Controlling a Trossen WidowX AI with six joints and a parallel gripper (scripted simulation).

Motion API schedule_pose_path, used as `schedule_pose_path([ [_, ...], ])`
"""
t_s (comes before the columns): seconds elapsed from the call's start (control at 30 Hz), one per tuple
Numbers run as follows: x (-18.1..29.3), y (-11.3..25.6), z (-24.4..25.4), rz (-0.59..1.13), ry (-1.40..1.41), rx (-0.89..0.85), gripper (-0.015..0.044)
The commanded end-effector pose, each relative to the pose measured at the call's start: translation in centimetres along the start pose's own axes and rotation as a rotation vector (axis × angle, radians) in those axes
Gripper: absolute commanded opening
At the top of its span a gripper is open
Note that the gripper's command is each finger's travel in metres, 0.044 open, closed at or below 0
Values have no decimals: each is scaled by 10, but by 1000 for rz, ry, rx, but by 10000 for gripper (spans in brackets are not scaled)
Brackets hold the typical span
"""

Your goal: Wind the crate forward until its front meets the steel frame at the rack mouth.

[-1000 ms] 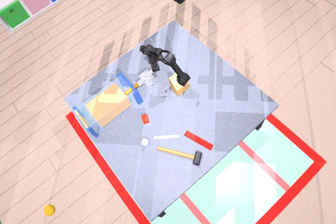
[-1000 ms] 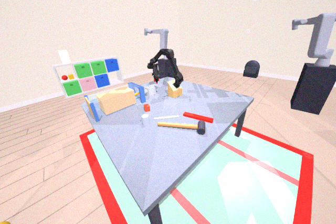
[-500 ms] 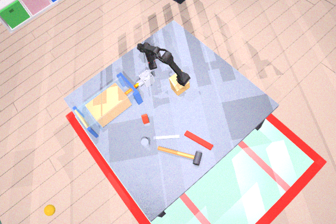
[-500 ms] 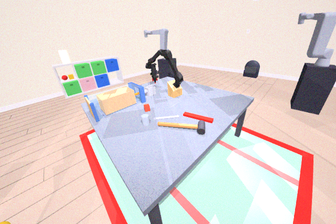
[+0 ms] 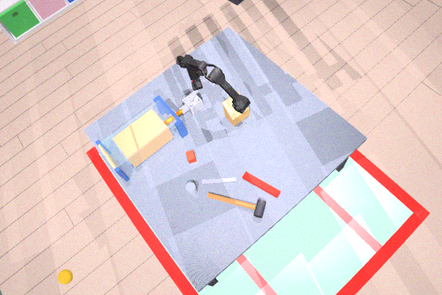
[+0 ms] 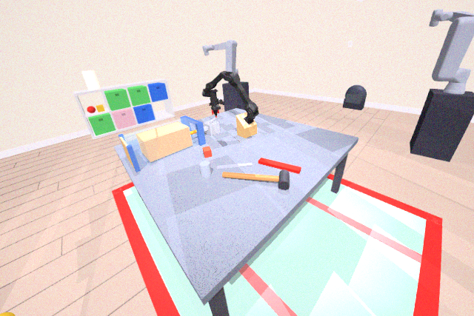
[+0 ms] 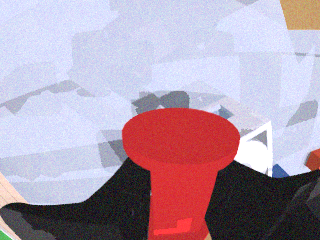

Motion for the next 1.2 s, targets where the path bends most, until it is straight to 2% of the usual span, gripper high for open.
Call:
schedule_pose_path([
  [0.0,10,0,6,23,3,-9,0],
  [1.17,59,1,20,25,5,-10,0],
])
Point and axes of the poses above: the point midway between the two fingers, 35 mm back from their tips, its own y axis back along the fingers, its own z axis across the jaws, x = y × z, the point moved 7 cm from there along y, back along the fingers, and after that the axes turned 3 degrees about y, right-handed, at the moved point
